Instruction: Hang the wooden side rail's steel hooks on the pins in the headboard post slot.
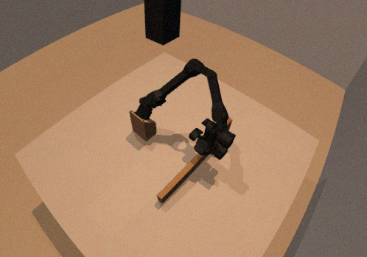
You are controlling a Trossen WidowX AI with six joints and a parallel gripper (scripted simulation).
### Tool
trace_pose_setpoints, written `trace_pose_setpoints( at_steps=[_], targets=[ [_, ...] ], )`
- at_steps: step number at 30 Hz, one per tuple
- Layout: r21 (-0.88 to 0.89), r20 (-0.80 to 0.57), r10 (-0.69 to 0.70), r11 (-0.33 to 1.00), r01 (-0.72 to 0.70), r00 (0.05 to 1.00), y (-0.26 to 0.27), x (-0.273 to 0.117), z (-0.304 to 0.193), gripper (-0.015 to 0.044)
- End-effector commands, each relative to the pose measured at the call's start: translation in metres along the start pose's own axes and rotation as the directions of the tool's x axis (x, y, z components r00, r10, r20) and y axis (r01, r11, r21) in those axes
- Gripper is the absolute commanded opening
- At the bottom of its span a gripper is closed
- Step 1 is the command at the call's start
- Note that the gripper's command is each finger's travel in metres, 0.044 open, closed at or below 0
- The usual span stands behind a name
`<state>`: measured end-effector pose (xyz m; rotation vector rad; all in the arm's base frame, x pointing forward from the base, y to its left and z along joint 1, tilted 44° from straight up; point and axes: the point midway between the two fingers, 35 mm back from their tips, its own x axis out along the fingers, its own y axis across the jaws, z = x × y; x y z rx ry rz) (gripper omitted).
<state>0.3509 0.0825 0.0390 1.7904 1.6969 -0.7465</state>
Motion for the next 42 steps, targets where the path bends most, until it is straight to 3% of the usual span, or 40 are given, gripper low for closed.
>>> trace_pose_setpoints(
  at_steps=[1,42],
  targets=[
    [0.0,-0.001,0.011,1.0,-0.011,1.0,0.0012,-0.0031,-0.0005,0.0],
    [0.0,-0.001,0.012,1.0,-0.012,1.0,0.0028,-0.0046,-0.0051,0.0]
  ],
)
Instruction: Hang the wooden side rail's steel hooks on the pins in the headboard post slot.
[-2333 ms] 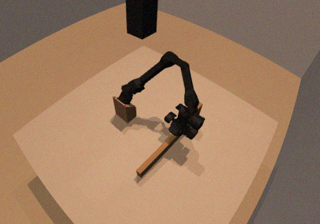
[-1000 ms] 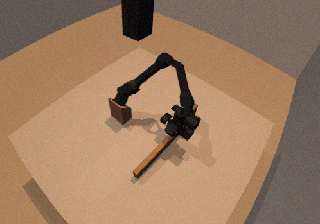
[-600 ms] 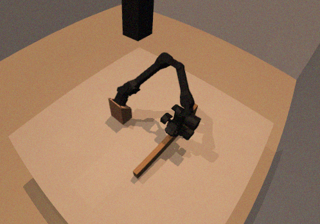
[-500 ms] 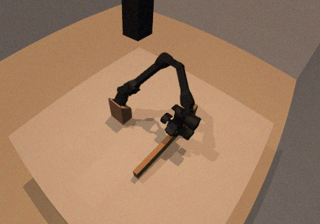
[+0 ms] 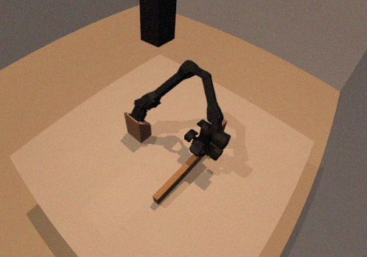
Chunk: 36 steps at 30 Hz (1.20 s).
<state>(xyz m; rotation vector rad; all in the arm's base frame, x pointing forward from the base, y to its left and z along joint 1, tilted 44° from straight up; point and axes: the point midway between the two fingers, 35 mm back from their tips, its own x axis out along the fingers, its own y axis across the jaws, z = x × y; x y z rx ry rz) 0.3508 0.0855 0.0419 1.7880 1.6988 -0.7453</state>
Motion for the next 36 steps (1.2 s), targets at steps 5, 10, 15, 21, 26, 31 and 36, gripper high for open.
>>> trace_pose_setpoints(
  at_steps=[5,10,15,21,26,31,36],
  targets=[
    [0.001,-0.001,0.013,1.0,-0.013,1.0,0.0031,-0.0046,-0.0015,0.0],
    [0.001,-0.001,0.013,1.0,-0.013,1.0,0.0037,-0.0046,-0.0021,0.0],
    [0.001,-0.001,0.013,1.0,-0.013,1.0,0.0038,-0.0046,-0.0026,0.0],
    [0.001,-0.001,0.013,1.0,-0.013,1.0,0.0032,-0.0046,-0.0033,0.0],
    [0.001,-0.001,0.013,1.0,-0.013,1.0,0.0027,-0.0044,-0.0038,0.0],
    [0.001,-0.001,0.013,1.0,-0.013,1.0,0.0024,-0.0042,-0.0044,0.0],
    [0.001,-0.001,0.013,1.0,-0.013,1.0,0.0024,-0.004,-0.0049,0.0]
  ],
)
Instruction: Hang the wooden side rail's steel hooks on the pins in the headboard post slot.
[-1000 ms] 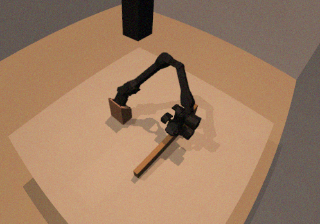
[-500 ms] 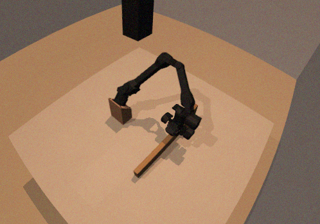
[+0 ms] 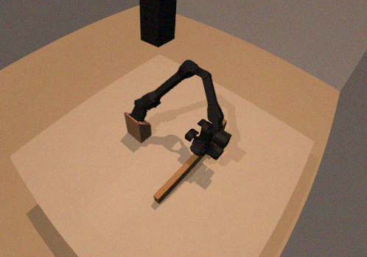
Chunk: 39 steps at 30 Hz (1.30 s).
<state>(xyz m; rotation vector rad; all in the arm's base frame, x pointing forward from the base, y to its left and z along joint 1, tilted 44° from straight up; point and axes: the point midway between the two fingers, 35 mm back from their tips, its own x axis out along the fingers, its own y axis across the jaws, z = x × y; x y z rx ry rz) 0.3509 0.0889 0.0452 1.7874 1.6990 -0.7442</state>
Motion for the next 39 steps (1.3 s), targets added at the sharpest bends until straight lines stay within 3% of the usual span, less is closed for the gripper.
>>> trace_pose_setpoints(
  at_steps=[1,39],
  targets=[
    [0.002,-0.001,0.013,1.0,-0.013,1.0,0.0024,-0.0038,-0.0003,0.0],
    [0.002,-0.001,0.013,1.0,-0.013,1.0,0.0013,-0.0014,-0.0034,0.0]
  ],
)
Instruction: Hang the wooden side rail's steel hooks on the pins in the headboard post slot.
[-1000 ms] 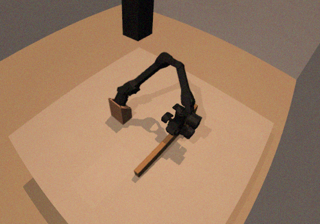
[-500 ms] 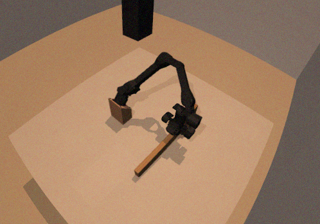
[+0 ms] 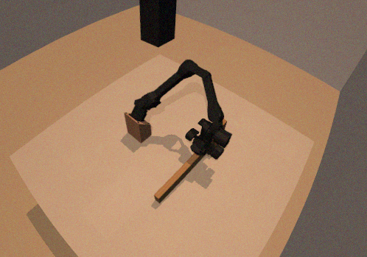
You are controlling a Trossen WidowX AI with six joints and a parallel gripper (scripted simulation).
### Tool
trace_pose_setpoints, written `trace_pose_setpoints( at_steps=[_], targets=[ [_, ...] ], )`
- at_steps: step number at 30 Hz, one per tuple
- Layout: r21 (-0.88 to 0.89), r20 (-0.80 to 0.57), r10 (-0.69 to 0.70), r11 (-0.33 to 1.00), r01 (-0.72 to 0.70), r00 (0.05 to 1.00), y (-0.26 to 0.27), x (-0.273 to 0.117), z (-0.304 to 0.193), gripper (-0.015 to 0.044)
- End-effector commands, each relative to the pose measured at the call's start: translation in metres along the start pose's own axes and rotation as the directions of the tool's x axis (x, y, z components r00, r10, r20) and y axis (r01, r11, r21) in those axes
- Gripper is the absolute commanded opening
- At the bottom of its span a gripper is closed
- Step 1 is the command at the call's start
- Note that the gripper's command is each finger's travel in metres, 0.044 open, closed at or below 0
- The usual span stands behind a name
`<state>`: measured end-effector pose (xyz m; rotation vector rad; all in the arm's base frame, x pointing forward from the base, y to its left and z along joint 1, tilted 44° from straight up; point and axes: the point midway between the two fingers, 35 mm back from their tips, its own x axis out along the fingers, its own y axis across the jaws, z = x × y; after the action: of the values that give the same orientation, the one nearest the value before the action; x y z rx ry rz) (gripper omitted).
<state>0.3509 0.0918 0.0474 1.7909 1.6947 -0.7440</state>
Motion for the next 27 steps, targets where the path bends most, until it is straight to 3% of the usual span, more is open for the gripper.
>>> trace_pose_setpoints(
  at_steps=[1,27],
  targets=[
    [0.001,-0.001,0.009,1.0,-0.009,1.0,0.0014,-0.0017,0.0003,0.0],
    [0.001,-0.002,0.009,1.0,-0.009,1.0,0.0014,0.0026,0.0002,0.0]
  ],
)
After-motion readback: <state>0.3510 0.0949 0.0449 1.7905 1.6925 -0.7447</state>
